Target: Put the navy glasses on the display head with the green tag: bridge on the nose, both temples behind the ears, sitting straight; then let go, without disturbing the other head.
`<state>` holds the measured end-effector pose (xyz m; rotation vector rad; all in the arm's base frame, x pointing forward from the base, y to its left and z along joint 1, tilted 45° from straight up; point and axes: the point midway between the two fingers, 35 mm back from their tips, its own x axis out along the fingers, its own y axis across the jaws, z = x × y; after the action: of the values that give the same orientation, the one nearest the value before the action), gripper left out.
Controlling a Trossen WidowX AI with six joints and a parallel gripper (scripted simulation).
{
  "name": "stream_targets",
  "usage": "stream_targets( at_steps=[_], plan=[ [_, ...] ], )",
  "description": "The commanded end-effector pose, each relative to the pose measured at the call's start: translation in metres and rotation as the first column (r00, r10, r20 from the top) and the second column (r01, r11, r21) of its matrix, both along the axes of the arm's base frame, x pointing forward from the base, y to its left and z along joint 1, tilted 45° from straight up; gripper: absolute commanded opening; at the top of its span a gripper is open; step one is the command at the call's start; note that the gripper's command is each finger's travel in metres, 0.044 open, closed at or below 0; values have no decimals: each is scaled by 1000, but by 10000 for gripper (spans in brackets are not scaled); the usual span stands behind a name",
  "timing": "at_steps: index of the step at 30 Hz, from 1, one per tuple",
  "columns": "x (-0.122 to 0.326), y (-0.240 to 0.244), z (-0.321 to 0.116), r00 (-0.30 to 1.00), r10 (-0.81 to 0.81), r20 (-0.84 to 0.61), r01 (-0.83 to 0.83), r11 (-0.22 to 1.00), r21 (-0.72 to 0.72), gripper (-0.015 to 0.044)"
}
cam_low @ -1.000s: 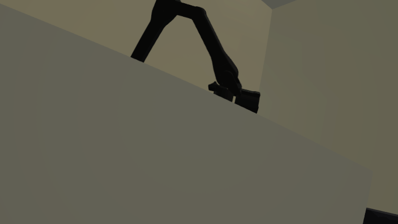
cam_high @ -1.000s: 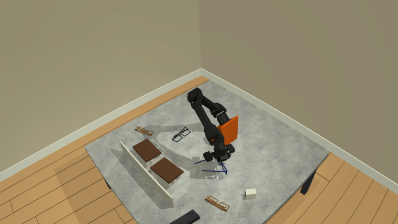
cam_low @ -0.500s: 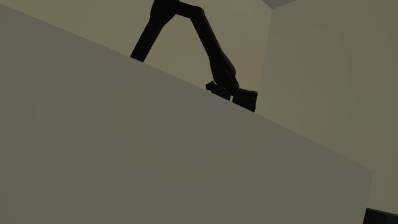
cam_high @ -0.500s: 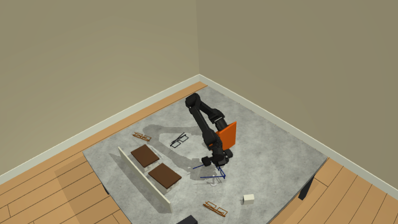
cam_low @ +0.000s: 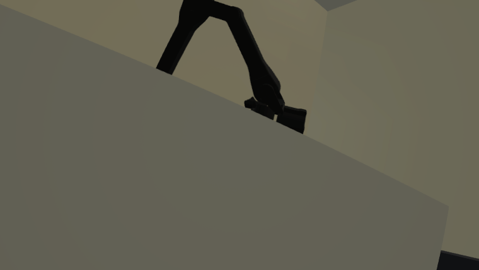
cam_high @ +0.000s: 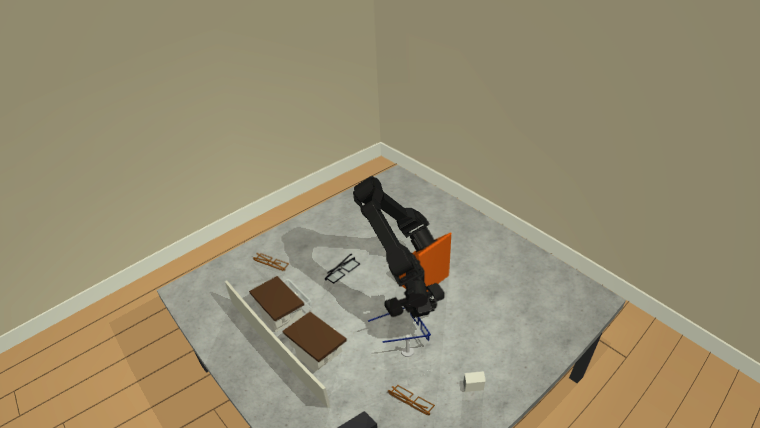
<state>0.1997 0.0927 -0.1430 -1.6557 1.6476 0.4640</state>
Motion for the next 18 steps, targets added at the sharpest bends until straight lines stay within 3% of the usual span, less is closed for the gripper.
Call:
stream_targets(
  at_steps=[1,18],
  plan=[
    [-3,-2,1,1000,-1,-2,1,1000,1,0],
    [-8,-8,6,1000,-1,-2,1,1000,0,0]
  ],
)
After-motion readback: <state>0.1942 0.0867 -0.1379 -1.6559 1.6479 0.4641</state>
